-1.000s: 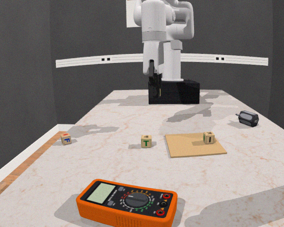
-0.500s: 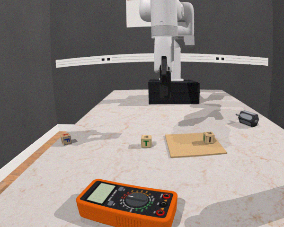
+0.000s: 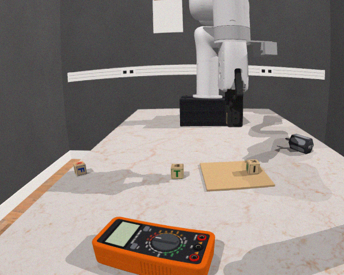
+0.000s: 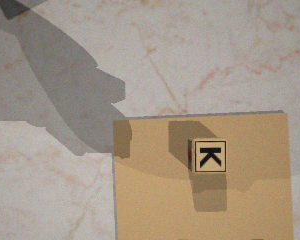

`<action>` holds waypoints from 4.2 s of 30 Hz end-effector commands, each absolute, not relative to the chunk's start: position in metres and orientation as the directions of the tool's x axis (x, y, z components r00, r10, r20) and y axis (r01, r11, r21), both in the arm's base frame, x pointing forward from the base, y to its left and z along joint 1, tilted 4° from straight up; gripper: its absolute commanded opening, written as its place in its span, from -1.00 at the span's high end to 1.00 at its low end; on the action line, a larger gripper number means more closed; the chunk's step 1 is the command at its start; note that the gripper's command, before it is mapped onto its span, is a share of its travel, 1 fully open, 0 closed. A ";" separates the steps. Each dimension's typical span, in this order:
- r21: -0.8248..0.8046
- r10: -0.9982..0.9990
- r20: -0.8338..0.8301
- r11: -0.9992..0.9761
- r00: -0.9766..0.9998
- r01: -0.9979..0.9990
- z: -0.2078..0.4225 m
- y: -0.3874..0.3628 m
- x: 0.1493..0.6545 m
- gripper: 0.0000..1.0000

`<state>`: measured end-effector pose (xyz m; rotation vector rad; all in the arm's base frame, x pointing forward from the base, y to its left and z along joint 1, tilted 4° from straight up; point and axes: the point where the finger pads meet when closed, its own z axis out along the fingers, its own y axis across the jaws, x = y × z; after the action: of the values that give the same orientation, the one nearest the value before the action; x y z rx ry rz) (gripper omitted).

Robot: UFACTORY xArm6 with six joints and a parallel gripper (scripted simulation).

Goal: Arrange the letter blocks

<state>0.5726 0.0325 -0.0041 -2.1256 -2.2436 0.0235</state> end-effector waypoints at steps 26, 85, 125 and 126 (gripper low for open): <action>-0.058 0.997 0.028 0.068 -0.066 0.996 -0.050 0.040 0.584 0.54; -0.058 0.997 0.028 0.068 -0.066 0.996 -0.100 0.041 0.582 0.54; -0.058 0.997 0.028 0.068 -0.066 0.996 -0.104 0.042 0.581 0.54; -0.058 0.997 0.028 0.068 -0.066 0.996 -0.104 0.042 0.581 0.54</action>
<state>0.5789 0.0414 -0.1066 -2.1013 -2.2474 0.0427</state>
